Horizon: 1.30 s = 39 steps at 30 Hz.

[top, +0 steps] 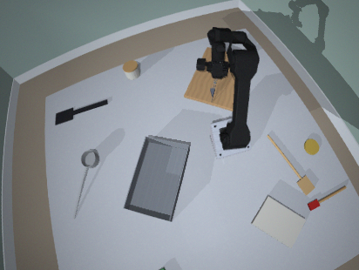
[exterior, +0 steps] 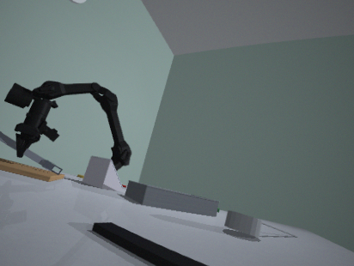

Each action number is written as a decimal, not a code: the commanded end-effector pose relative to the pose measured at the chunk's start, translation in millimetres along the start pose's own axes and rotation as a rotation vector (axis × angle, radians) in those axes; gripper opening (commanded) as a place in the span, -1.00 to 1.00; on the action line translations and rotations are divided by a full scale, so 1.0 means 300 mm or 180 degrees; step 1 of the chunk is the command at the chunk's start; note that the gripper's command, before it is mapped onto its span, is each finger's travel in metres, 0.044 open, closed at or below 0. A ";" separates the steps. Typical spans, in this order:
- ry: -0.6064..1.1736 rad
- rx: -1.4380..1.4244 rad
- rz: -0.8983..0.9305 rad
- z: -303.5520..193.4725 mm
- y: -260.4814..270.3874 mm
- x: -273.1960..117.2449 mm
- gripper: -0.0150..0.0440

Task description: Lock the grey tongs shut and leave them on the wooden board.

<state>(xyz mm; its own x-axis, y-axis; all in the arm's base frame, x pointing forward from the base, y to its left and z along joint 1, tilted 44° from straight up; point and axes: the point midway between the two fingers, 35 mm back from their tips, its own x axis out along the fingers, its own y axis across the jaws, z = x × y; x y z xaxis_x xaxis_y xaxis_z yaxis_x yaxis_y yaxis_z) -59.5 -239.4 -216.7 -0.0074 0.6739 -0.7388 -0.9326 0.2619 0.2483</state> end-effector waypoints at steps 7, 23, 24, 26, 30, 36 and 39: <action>0.0003 0.0000 -0.0001 0.000 0.000 -0.001 0.78; 0.0024 -0.0025 -0.0012 0.364 -0.106 -0.326 1.00; 0.0022 -0.0028 -0.0012 0.411 -0.114 -0.350 1.00; 0.0018 -0.0031 -0.0011 0.475 -0.123 -0.378 1.00; 0.0017 -0.0032 -0.0011 0.483 -0.124 -0.381 1.00; 0.0050 -0.0052 -0.0011 0.481 -0.125 -0.466 1.00; 0.0082 -0.0072 -0.0011 0.488 -0.123 -0.549 1.00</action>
<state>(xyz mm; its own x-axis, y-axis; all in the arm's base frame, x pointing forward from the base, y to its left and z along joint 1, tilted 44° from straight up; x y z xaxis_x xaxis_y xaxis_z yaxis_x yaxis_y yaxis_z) 28.6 -243.7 -29.8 -0.0109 0.6750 -0.7377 -0.9381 0.2484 0.2412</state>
